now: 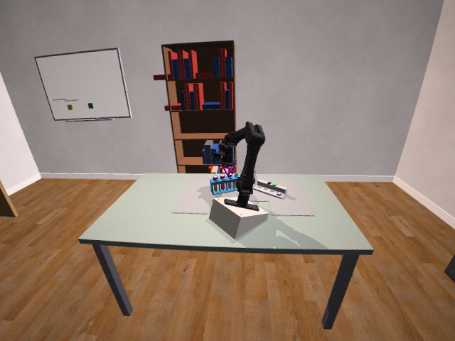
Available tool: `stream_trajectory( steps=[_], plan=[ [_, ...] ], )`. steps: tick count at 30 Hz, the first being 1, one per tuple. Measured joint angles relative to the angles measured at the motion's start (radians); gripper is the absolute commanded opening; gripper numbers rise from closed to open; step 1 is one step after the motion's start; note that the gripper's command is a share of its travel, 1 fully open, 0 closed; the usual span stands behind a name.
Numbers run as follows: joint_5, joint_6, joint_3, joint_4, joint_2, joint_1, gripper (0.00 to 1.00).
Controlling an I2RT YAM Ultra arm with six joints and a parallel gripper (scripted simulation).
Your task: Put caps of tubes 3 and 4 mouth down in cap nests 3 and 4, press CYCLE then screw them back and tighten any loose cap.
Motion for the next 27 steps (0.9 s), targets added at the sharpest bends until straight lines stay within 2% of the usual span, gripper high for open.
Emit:
stream_trajectory(
  steps=[10,19,27],
  plan=[
    [0.000,0.005,-0.001,0.001,0.000,0.000,0.49],
    [0.000,0.194,-0.015,0.013,0.003,-0.006,0.49],
    [0.000,0.240,-0.023,0.026,0.006,-0.010,0.49]
  ],
)
